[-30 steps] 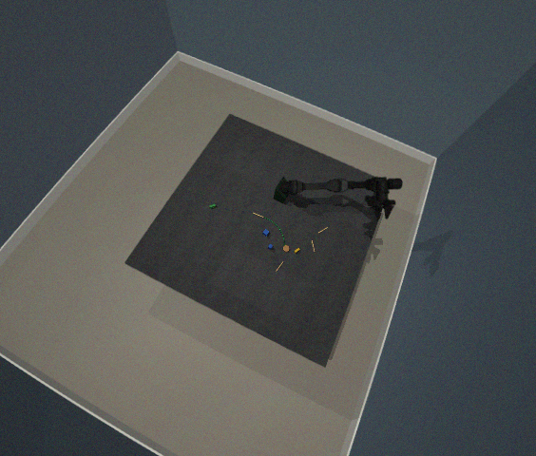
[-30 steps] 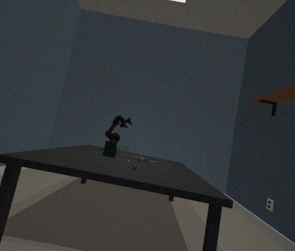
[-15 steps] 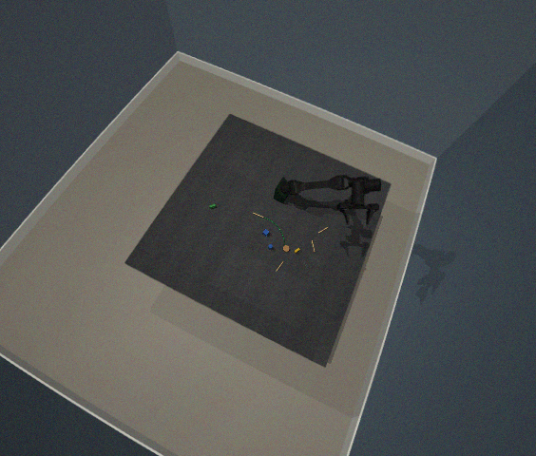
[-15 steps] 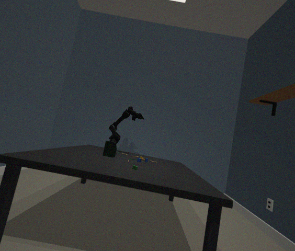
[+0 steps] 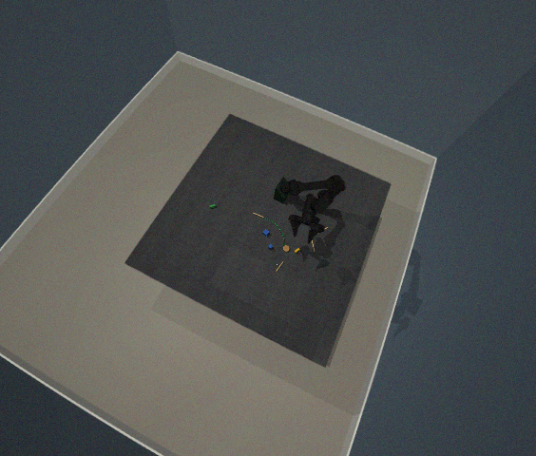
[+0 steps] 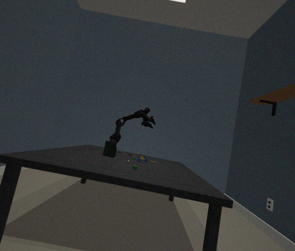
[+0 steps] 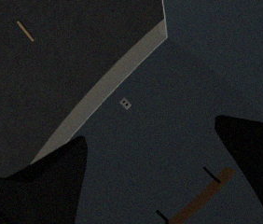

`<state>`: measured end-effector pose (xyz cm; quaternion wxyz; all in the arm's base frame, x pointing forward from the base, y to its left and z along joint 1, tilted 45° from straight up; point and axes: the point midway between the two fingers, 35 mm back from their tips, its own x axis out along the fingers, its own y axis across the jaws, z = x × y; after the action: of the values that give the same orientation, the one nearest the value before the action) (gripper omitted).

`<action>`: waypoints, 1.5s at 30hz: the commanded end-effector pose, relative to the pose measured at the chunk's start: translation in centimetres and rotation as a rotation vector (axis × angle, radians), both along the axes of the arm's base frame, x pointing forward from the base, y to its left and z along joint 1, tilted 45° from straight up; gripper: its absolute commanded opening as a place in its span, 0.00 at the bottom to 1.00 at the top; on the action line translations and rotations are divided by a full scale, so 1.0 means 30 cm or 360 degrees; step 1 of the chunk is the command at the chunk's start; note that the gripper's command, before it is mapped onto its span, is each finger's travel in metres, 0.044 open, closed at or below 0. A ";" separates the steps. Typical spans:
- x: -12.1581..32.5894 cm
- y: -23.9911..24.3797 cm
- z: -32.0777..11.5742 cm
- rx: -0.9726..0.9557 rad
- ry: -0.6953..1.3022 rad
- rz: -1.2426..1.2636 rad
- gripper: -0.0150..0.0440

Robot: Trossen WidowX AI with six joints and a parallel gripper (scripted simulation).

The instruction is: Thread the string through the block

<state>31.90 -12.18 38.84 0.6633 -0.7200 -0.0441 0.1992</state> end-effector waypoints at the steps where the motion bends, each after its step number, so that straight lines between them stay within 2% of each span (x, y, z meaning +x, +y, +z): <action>1: 0.074 -0.024 -0.219 0.0206 0.0288 -0.0005 1.00; 10: 0.116 0.042 -0.737 0.0579 0.1011 0.0023 1.00; 20: -0.071 0.240 -1.203 0.0846 0.1883 0.0104 1.00; 37: -0.087 0.254 -1.223 0.0856 0.1927 0.0116 1.00; 45: -0.087 0.254 -1.223 0.0856 0.1927 0.0116 0.66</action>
<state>29.29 -4.56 2.14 0.7204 -0.2880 0.2639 0.5731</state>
